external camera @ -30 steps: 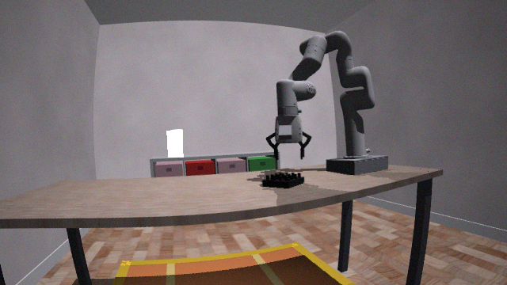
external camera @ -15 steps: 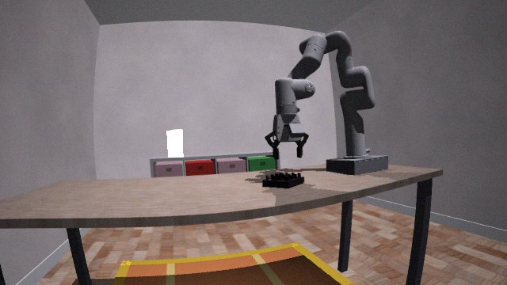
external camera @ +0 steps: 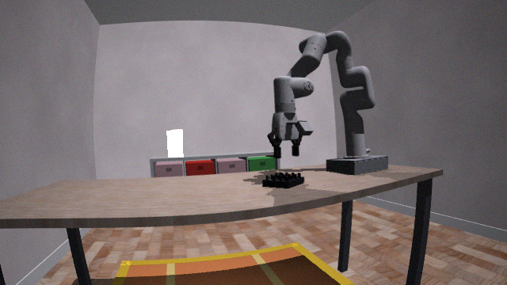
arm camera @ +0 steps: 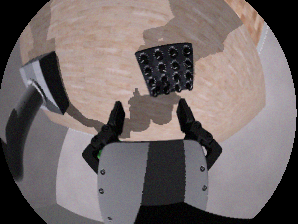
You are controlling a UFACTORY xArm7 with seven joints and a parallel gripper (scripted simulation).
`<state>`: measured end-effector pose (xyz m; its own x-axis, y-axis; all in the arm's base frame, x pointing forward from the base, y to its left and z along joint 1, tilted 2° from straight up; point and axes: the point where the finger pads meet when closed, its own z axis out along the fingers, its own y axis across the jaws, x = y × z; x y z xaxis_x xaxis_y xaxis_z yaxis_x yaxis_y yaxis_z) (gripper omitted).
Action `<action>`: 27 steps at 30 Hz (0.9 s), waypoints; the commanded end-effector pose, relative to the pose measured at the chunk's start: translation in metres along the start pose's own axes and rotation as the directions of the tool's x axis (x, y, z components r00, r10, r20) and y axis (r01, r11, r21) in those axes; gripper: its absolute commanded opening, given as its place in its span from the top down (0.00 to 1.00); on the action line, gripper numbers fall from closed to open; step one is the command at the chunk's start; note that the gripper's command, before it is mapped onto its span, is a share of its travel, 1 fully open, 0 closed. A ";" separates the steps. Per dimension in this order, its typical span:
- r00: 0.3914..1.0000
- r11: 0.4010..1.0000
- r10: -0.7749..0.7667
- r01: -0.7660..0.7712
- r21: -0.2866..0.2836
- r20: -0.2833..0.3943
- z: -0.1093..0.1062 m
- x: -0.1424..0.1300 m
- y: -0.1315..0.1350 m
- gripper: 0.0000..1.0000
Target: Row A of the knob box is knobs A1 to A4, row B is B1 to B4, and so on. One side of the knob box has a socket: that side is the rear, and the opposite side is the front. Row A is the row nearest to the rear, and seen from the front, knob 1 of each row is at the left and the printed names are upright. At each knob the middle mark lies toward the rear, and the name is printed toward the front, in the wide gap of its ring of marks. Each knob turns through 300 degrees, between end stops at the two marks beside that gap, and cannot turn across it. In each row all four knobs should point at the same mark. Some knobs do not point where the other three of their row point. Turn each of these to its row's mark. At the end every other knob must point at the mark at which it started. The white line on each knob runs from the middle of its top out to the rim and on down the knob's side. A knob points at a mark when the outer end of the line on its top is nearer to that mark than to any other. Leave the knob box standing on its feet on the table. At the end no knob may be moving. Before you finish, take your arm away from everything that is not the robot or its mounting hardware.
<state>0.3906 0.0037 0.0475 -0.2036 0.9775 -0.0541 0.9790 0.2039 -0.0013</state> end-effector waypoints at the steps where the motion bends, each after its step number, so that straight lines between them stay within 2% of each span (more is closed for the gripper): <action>1: 0.988 0.988 -0.155 0.155 -0.004 -0.017 -0.003 0.000 0.004 0.00; 8: 0.974 0.974 -0.227 0.227 -0.005 -0.017 -0.004 0.001 0.006 0.00; 9: 0.974 0.974 -0.227 0.227 -0.005 -0.017 -0.004 0.001 0.006 0.81; 27: 0.974 0.974 -0.227 0.227 -0.005 -0.017 -0.004 0.001 0.006 0.81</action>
<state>0.3947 0.0057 0.0505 -0.4208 0.9065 -0.0347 0.9072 0.4206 -0.0125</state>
